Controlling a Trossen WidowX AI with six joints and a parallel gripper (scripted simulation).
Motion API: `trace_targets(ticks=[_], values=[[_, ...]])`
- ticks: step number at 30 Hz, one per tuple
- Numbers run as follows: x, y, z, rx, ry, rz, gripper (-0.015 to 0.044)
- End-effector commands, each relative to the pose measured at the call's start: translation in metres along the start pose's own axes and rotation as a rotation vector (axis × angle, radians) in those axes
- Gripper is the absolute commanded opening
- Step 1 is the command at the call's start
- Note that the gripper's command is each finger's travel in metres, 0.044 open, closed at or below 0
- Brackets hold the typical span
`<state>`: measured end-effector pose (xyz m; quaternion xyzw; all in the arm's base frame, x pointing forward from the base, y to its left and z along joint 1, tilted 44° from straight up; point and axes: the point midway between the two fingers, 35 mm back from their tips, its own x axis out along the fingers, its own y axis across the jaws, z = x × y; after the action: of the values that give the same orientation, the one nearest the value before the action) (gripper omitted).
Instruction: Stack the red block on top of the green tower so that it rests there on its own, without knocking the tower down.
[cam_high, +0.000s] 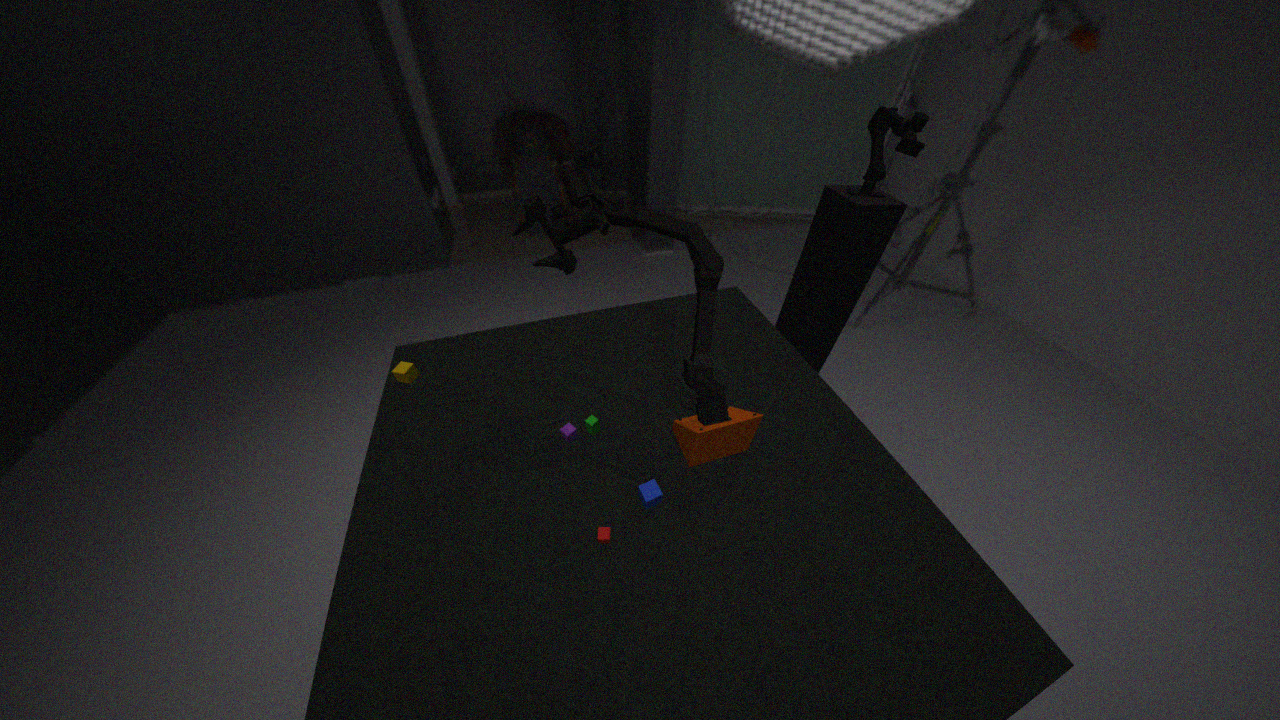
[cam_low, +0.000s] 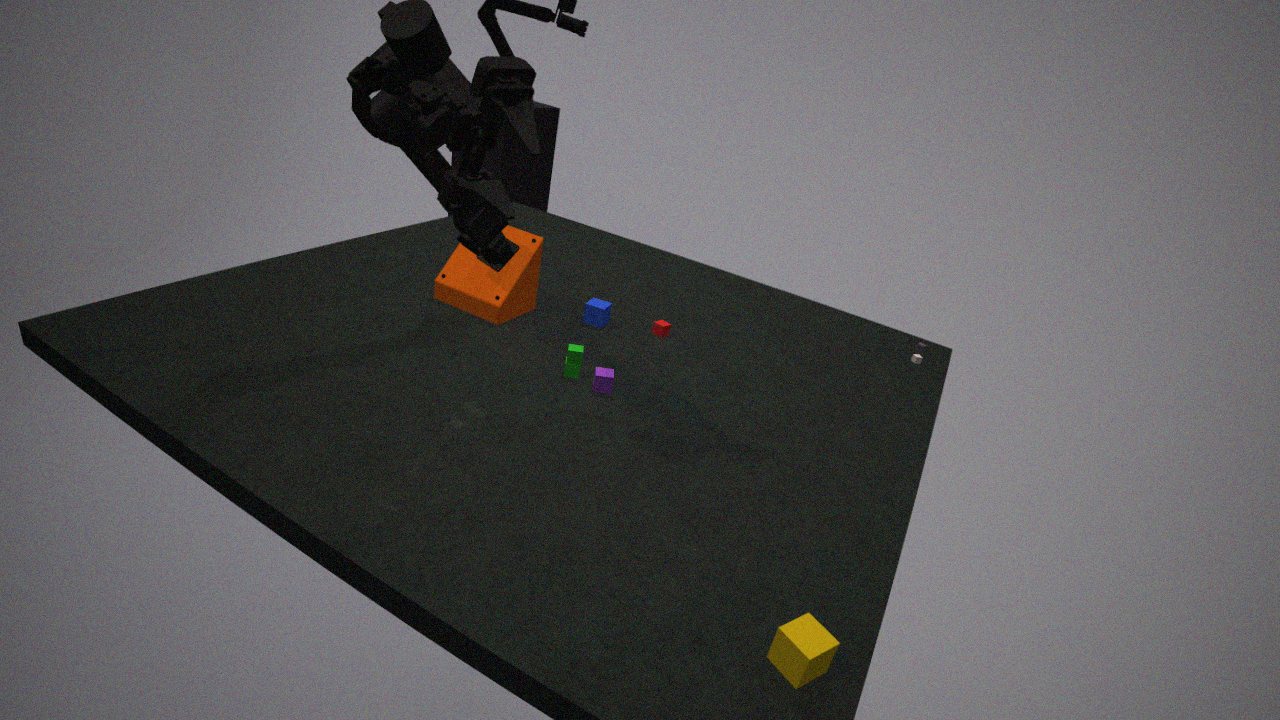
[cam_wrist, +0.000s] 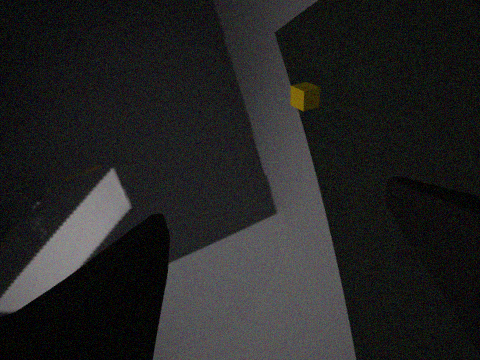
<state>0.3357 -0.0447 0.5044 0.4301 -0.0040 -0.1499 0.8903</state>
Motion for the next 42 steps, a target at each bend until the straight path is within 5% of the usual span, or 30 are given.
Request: trace_targets(ticks=[1, 11, 20, 42], values=[[0.002, -0.001, -0.002, -0.001, 0.005, -0.004, 0.0426], [0.078, -0.041, -0.129, -0.124, 0.268, -0.218, 0.0440], [0.104, -0.092, -0.257, -0.329, 0.485, -0.405, 0.0440], [0.034, -0.252, -0.487, -0.943, 0.819, -0.797, 0.0440]])
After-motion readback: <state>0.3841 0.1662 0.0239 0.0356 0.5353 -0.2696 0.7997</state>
